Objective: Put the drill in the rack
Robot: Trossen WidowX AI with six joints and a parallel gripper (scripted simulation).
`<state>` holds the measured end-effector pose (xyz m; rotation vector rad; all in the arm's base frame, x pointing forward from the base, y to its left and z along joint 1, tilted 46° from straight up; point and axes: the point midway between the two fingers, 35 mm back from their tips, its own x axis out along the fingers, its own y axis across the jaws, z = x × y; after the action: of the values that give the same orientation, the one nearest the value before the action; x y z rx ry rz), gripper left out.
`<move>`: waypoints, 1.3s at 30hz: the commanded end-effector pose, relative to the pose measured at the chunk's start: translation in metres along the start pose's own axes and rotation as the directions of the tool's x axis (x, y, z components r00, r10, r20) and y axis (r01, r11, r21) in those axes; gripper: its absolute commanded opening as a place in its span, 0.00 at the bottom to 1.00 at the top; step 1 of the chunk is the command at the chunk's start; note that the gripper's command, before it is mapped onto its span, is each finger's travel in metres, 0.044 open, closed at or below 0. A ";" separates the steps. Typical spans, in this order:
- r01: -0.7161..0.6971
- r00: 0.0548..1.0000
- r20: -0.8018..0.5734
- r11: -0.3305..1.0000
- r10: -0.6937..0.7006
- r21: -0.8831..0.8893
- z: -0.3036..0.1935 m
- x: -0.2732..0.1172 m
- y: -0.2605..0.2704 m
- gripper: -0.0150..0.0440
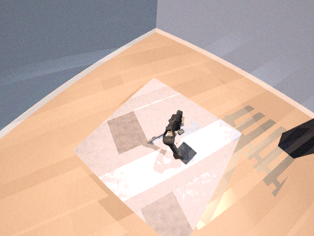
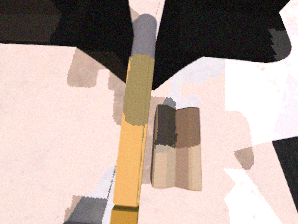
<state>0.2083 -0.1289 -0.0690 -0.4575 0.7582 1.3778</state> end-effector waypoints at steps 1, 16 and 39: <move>-0.004 1.000 0.000 1.000 0.004 0.000 -0.002 0.001 0.009 0.25; -0.004 1.000 -0.001 1.000 0.004 0.001 -0.006 0.003 0.029 0.25; -0.004 1.000 0.000 1.000 0.004 0.001 -0.007 0.029 0.033 0.25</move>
<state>0.1758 -0.1128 -0.0881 -0.4642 0.7629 1.3824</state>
